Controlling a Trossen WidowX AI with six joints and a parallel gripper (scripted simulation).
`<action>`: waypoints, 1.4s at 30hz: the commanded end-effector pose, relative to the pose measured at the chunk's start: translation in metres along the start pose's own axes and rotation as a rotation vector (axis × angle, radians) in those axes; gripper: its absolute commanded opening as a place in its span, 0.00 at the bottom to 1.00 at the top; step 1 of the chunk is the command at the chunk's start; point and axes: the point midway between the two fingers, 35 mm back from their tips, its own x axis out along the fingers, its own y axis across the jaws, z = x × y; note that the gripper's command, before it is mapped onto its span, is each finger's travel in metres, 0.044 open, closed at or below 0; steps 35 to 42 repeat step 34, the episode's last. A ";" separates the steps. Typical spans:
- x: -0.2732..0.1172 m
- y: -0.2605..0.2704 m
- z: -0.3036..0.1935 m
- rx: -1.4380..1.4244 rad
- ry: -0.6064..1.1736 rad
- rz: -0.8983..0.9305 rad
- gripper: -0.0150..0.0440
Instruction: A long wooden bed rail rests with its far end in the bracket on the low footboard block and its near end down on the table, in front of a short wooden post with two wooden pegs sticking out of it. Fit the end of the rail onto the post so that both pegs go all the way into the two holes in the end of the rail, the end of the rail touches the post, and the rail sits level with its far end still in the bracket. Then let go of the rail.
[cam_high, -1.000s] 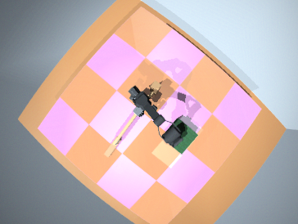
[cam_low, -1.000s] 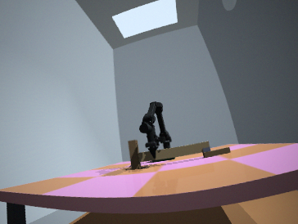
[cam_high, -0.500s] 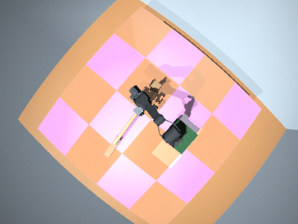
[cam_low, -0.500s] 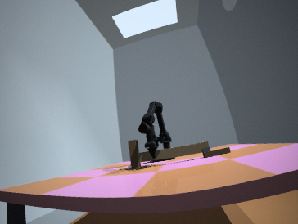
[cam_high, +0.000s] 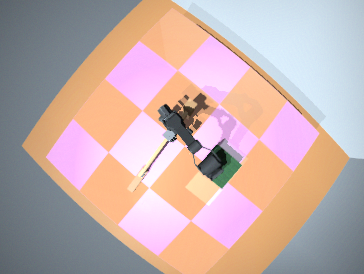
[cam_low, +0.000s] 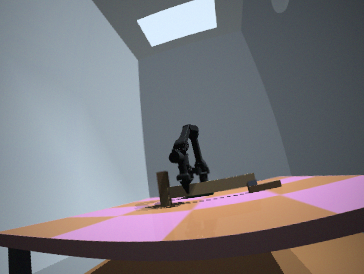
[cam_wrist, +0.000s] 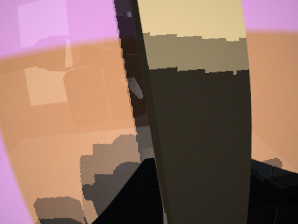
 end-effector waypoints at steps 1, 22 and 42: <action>0.000 0.000 0.000 0.000 0.000 0.000 0.57; -0.030 0.000 0.031 0.000 0.004 -0.002 1.00; -0.030 0.000 0.031 0.000 0.004 -0.002 1.00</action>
